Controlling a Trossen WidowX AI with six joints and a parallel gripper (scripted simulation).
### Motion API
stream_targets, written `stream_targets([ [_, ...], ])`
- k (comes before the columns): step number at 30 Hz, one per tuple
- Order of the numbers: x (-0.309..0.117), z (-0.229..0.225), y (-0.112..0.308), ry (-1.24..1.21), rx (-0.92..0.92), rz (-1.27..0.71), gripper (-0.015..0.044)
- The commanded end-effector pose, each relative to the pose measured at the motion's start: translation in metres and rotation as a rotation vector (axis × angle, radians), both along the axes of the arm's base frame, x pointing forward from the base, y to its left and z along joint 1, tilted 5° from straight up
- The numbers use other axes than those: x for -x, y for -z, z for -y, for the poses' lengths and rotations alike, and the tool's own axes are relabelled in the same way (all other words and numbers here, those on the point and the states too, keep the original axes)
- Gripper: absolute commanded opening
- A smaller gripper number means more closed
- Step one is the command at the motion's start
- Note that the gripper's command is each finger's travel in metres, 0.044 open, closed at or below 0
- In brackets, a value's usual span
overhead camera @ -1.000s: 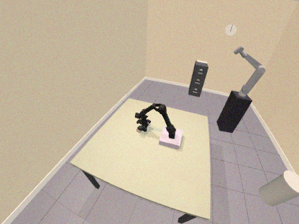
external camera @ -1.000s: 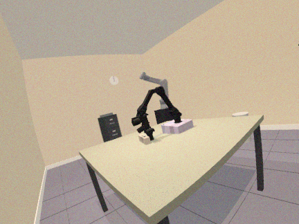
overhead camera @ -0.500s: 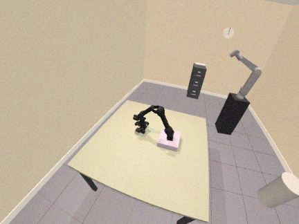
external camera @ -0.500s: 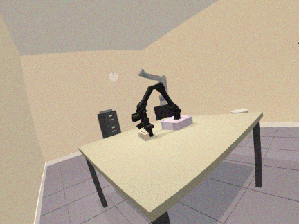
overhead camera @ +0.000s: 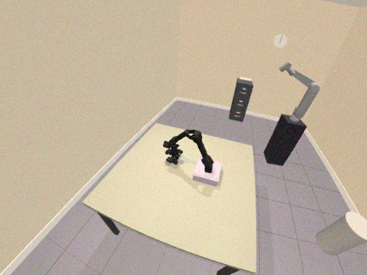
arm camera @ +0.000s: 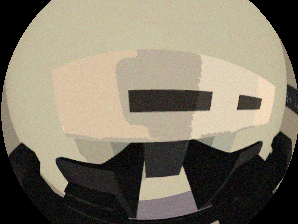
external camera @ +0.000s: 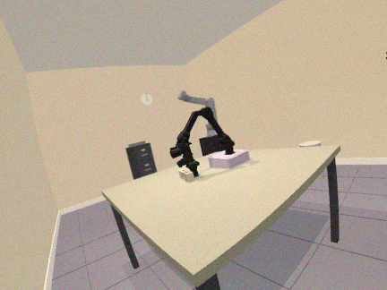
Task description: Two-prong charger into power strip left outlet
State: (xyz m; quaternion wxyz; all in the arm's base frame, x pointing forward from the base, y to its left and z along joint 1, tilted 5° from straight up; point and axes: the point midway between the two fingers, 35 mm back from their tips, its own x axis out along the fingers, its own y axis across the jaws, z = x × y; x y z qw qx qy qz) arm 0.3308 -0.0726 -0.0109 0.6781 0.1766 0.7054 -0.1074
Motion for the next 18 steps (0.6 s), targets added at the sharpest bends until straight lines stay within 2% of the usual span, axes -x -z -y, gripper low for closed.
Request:
stream_targets([
  [1,-0.0067,0.0016,0.0005,-0.002,0.009,0.03,0.0],
  [18,0.0001,0.0,0.0001,0.0,0.001,0.003,0.0],
])
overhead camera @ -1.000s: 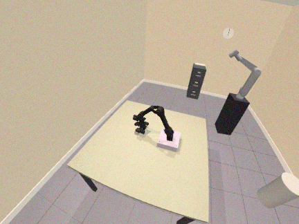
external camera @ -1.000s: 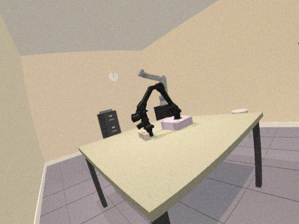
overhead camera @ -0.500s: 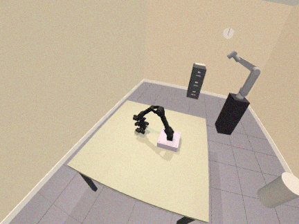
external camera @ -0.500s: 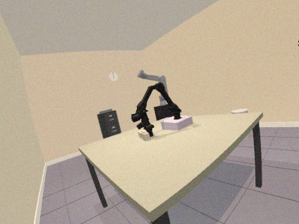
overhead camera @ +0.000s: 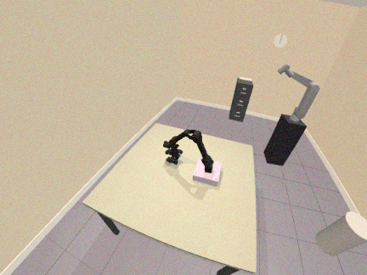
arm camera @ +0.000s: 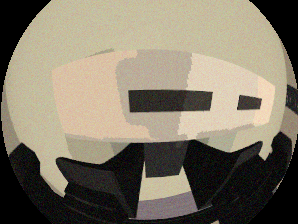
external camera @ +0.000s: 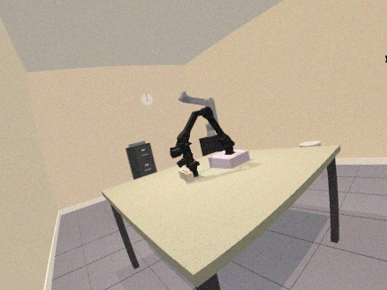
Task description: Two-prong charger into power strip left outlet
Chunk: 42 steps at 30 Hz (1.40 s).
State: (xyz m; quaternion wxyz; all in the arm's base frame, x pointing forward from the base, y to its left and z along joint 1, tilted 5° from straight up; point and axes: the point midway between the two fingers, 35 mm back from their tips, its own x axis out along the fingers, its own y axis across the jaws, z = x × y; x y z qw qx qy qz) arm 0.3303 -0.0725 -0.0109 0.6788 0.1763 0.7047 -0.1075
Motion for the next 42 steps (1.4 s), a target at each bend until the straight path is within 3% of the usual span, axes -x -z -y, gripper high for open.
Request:
stream_targets([
  [1,-0.0003,0.0001,0.0001,0.0,0.0,0.001,0.0],
  [3,-0.0003,0.0001,0.0001,0.0,0.0,0.001,0.0],
  [20,-0.0002,0.0,0.0001,0.0,0.0,0.002,0.044],
  [42,0.0051,-0.0023,0.0003,-0.001,0.004,0.013,0.044],
])
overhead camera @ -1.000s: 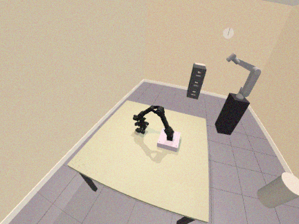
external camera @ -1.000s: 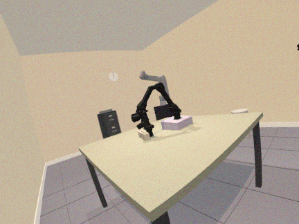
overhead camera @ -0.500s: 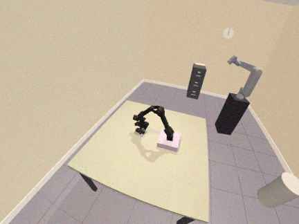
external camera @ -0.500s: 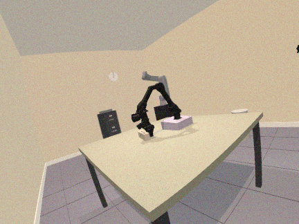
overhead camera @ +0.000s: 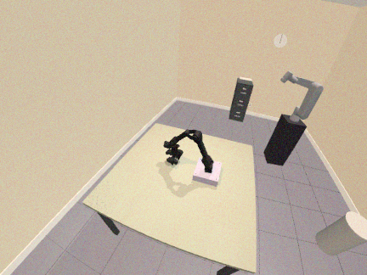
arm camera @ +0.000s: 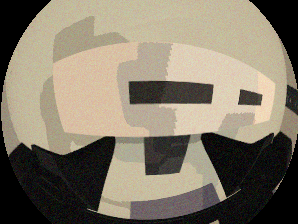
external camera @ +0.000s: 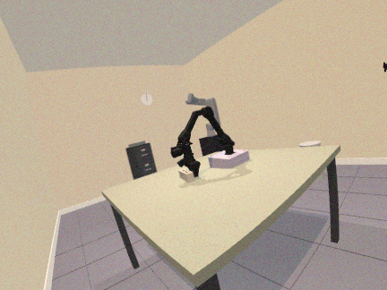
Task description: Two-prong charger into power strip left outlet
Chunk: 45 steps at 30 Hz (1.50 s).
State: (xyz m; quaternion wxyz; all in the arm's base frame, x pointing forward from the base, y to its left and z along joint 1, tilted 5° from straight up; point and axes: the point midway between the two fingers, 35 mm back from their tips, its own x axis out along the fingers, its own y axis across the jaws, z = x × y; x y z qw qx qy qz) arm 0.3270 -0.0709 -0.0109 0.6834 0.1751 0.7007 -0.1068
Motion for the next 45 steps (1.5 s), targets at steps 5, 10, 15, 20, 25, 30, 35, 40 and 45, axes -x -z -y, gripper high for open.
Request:
stream_targets([
  [5,0.003,-0.001,0.0,0.001,0.001,0.004,0.044],
  [10,0.004,-0.002,0.001,0.001,0.002,0.007,0.044],
  [15,0.006,-0.002,0.001,0.001,0.003,0.01,0.044],
  [20,0.007,-0.003,0.001,0.001,0.004,0.012,0.044],
  [25,0.008,-0.003,0.001,0.001,0.004,0.014,0.044],
  [30,0.012,-0.005,0.001,0.001,0.004,0.014,0.044],
  [35,0.017,-0.007,0.001,0.001,0.004,0.013,0.044],
  [40,0.022,-0.01,0.001,0.001,0.004,0.013,0.044],
  [45,0.027,-0.012,0.001,0.001,0.003,0.012,0.044],
])
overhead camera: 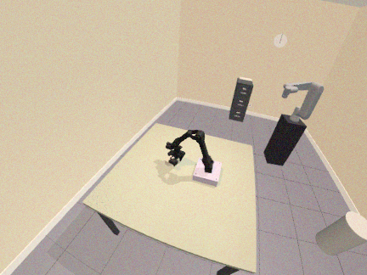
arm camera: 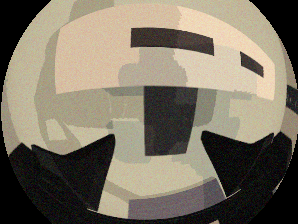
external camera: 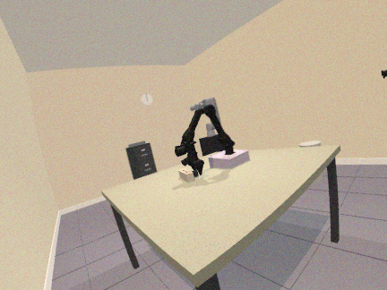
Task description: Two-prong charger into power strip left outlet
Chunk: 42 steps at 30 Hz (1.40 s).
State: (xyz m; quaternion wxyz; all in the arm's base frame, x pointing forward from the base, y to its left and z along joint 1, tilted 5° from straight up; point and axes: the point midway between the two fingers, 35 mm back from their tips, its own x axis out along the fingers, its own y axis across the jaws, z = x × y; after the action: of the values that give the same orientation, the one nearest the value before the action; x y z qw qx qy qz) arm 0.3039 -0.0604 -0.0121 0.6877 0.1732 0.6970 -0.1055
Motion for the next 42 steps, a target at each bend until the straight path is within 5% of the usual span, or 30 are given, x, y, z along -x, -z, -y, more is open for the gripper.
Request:
stream_targets([
  [1,0.005,-0.002,0.0,0.005,0.0,0.001,0.044],
  [34,0.034,-0.014,0.001,0.0,0.004,0.005,0.044],
  [42,0.023,-0.005,-0.05,0.031,0.17,0.372,0.044],
])
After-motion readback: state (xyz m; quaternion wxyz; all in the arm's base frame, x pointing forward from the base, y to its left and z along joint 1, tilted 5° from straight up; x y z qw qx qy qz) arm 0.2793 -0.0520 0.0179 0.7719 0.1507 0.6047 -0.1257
